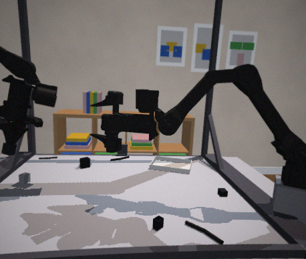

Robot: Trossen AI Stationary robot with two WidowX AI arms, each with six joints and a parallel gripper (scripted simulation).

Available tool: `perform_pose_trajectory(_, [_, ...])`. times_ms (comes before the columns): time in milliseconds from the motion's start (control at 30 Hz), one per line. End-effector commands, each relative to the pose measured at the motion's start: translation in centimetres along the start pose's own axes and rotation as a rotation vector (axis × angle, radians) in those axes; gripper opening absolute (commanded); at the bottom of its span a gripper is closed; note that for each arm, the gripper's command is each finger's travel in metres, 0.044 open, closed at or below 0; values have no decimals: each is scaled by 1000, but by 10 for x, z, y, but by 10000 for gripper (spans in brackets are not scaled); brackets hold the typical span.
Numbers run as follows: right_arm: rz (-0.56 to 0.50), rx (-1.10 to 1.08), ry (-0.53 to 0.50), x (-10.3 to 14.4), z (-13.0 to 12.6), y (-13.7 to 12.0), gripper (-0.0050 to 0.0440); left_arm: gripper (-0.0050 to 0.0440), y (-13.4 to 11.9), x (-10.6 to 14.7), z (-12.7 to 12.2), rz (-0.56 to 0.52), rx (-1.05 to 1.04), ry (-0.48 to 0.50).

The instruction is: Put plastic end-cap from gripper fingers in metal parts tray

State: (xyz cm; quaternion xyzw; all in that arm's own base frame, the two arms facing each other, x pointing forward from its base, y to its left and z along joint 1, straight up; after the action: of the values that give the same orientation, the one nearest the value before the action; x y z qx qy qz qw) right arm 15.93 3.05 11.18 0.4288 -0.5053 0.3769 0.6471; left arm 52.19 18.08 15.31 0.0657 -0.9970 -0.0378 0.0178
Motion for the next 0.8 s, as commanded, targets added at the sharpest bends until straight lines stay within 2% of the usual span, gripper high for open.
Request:
perform_pose_trajectory(0, [14, 0, -8, 3, -1, -1, 0, 440, 1, 0, -18, -3, -9, -36])
perform_pose_trajectory(533, [14, 0, -8, 3, -1, -1, 0, 440, 1, 0, -18, -3, -9, -36])
perform_pose_trajectory(567, [0, 0, 0, 0, 0, 0, 0, 440, -1, 1, -2, 1, -5, -1])
perform_pose_trajectory(767, [0, 0, 0, 0, 0, 0, 0, 440, -7, 6, -20, 3, -56, -16])
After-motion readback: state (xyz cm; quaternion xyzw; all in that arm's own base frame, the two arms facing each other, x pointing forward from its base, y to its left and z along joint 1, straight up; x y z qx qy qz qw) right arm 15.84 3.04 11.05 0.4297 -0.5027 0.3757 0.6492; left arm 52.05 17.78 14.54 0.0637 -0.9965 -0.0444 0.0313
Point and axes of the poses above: on each arm, the point midway between the two fingers, 35 mm back from their tips, its own x axis back along the fingers, its own z axis across the jaws, y = z × x, the point moved 5 cm from there along x, back along the fingers, and after that the axes turned 1 degree about x, right-handed, at the moved point
